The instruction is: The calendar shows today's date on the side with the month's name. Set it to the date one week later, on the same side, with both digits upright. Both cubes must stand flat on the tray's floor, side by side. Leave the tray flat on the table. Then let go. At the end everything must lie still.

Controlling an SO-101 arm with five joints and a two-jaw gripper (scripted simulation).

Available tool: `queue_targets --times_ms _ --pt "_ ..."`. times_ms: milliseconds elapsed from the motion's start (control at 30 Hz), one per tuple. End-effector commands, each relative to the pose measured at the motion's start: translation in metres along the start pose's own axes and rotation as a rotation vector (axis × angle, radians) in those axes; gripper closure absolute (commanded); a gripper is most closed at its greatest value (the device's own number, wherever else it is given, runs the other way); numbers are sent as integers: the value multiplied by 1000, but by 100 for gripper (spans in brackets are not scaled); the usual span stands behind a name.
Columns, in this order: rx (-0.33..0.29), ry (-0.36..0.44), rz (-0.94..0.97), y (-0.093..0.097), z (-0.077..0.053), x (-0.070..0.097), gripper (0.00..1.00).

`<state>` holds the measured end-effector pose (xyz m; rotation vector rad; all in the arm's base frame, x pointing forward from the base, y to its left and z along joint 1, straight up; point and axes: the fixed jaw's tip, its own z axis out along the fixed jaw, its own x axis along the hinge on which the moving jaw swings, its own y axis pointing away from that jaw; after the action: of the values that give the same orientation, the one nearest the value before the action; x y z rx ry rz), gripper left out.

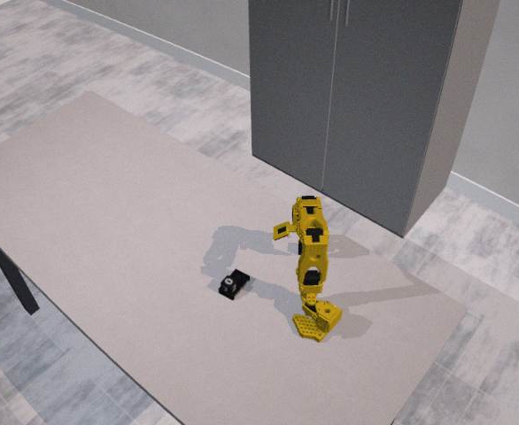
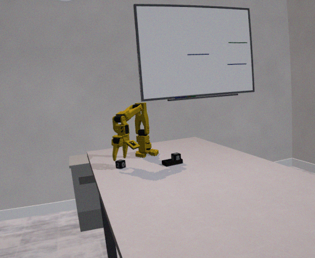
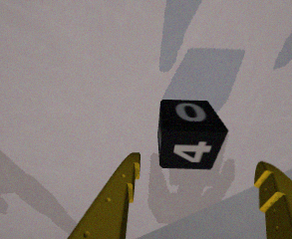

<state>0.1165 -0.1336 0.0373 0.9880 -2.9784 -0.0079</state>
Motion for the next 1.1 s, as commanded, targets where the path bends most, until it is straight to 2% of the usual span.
queue_targets --times_ms 0,500,1067 --pt "27 -3 14 -3 3 1 65" --pt "27 -3 14 -2 17 1 65" --pt "27 -3 14 -3 18 1 66"
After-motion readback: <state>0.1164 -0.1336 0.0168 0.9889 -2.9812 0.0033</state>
